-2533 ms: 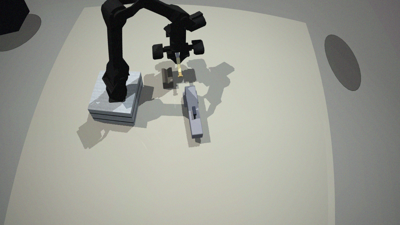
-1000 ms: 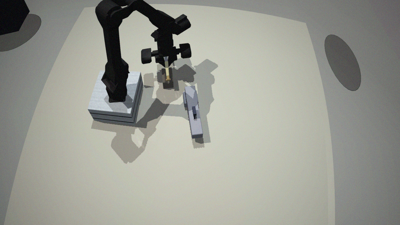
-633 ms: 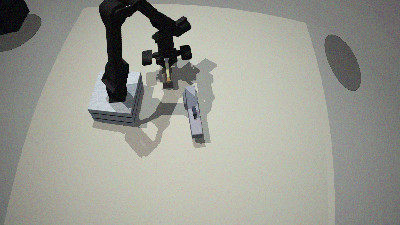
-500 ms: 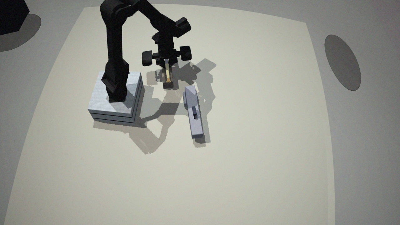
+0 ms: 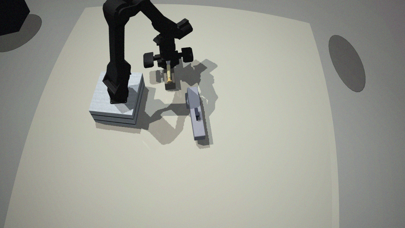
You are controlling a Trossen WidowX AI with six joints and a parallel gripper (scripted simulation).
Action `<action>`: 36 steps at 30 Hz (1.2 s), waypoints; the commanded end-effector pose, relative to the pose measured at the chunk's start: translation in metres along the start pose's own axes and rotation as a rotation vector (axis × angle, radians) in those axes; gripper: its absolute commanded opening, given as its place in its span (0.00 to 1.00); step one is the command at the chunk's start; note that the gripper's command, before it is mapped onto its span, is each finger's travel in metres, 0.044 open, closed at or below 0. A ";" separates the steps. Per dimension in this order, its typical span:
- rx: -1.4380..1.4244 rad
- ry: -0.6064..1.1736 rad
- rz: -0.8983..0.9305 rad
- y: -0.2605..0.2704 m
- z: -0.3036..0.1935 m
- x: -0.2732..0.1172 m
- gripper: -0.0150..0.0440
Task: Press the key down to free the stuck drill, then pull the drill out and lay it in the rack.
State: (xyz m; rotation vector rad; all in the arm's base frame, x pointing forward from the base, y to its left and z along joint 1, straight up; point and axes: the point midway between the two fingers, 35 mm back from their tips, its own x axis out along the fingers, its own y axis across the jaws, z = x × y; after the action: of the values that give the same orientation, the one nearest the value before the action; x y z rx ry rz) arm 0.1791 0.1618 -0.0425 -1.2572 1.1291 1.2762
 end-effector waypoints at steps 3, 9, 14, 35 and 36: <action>0.000 0.000 -0.001 0.000 0.000 0.000 0.48; 0.000 0.000 -0.001 0.000 0.000 0.000 0.74; 0.000 0.000 -0.001 0.000 0.000 0.000 0.97; 0.006 0.013 0.002 -0.001 0.002 -0.079 1.00; 0.006 0.013 0.002 -0.001 0.002 -0.081 1.00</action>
State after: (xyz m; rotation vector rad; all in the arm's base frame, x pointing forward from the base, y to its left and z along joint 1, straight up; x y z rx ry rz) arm 0.1753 0.1597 0.0268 -1.2610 1.1539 1.2781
